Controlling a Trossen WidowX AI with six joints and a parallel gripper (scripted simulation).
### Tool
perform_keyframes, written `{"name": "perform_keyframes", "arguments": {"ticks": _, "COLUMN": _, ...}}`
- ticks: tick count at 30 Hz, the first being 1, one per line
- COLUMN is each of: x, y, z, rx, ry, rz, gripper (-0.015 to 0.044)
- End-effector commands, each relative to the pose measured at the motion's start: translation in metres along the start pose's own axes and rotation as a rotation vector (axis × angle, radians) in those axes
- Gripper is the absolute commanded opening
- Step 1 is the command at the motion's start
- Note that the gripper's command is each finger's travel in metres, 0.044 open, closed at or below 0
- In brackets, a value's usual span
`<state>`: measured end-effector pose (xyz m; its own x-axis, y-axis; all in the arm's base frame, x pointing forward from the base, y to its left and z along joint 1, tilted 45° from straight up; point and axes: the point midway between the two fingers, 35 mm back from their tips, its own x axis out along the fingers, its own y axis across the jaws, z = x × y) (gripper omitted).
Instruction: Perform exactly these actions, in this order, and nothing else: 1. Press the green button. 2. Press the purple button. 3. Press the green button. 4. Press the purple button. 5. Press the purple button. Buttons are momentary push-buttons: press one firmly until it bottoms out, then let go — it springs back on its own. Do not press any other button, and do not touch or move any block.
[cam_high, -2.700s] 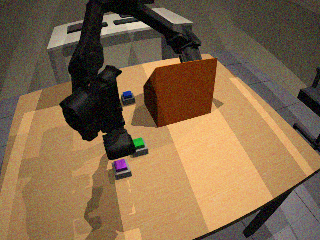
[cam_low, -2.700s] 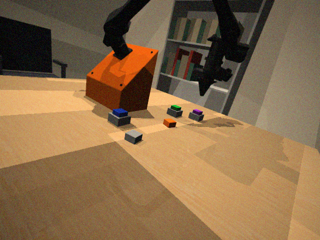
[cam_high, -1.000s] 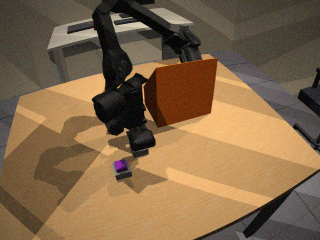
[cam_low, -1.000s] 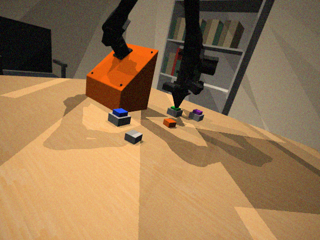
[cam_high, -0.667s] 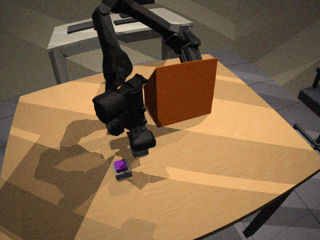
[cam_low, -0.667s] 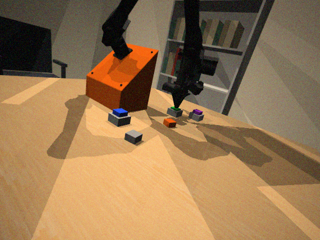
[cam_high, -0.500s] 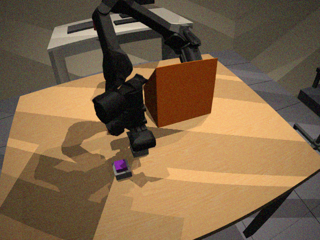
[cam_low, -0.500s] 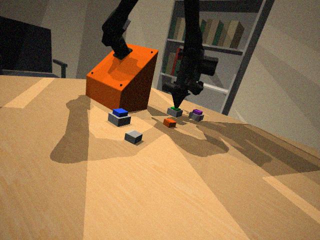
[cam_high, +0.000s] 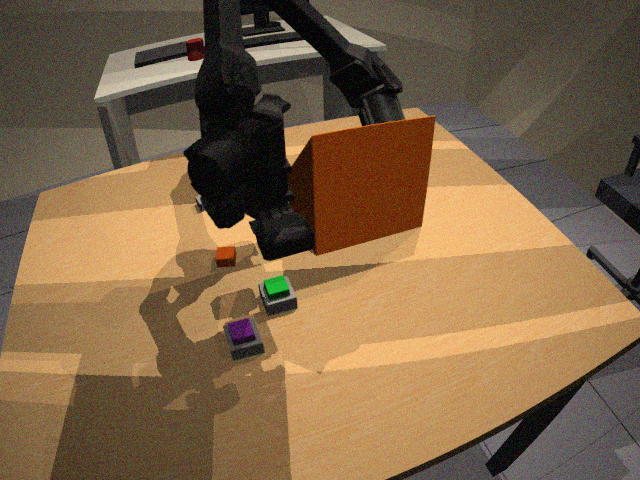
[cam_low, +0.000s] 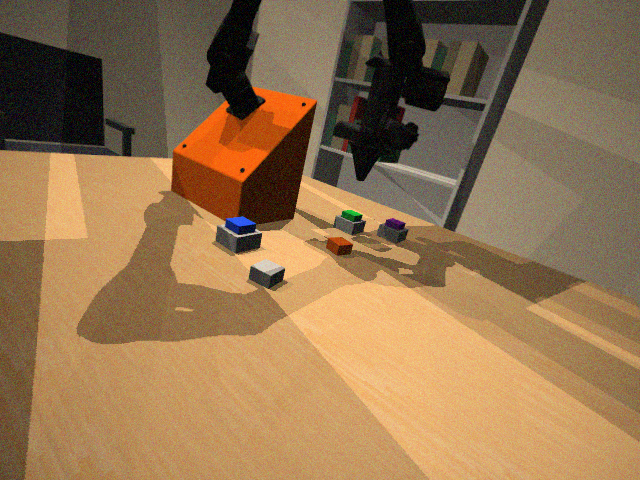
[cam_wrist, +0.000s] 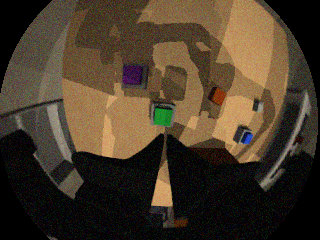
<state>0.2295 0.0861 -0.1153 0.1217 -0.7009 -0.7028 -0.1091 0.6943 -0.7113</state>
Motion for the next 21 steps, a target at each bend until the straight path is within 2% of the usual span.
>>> {"name": "perform_keyframes", "arguments": {"ticks": 1, "x": -0.019, "y": 0.0, "z": 0.002, "rx": 0.015, "ry": -0.008, "rz": 0.013, "gripper": 0.002}}
{"name": "perform_keyframes", "arguments": {"ticks": 4, "x": -0.02, "y": 0.004, "z": 0.008, "rx": 0.015, "ry": -0.008, "rz": 0.013, "gripper": 0.002}}
{"name": "perform_keyframes", "arguments": {"ticks": 13, "x": -0.022, "y": 0.059, "z": 0.072, "rx": 0.018, "ry": -0.012, "rz": 0.016, "gripper": 0.002}}
{"name": "perform_keyframes", "arguments": {"ticks": 17, "x": -0.02, "y": 0.063, "z": 0.076, "rx": 0.017, "ry": -0.012, "rz": 0.016, "gripper": 0.002}}
{"name": "perform_keyframes", "arguments": {"ticks": 21, "x": 0.023, "y": 0.063, "z": 0.077, "rx": 0.011, "ry": -0.011, "rz": 0.013, "gripper": 0.002}}
